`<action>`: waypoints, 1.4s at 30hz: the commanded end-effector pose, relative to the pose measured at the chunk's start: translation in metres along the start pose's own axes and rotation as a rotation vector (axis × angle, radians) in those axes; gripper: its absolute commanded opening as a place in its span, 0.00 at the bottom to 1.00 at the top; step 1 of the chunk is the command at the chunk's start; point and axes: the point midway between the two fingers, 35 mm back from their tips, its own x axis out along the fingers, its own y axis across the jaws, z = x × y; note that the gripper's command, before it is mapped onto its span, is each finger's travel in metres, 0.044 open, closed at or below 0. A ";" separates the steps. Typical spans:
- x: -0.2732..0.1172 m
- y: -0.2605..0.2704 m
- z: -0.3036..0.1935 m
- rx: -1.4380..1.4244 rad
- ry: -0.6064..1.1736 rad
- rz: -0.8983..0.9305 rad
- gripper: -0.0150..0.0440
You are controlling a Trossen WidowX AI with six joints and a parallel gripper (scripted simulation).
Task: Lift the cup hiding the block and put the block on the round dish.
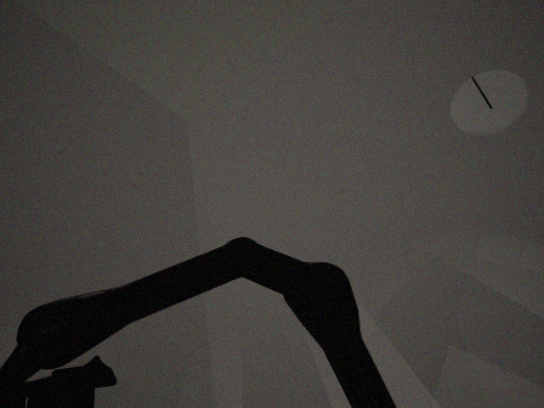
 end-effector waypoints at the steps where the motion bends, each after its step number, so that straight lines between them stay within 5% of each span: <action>1: 0.007 0.000 -0.001 0.008 0.005 0.004 0.69; 19: 0.034 0.000 -0.002 0.007 0.005 0.005 0.69; 23: 0.034 0.000 -0.002 0.007 0.005 0.005 0.52; 29: 0.034 0.000 -0.002 0.007 0.005 0.005 0.45; 33: 0.027 0.000 -0.001 0.007 0.005 0.005 0.27; 42: -0.014 0.000 0.003 0.008 0.003 0.003 0.25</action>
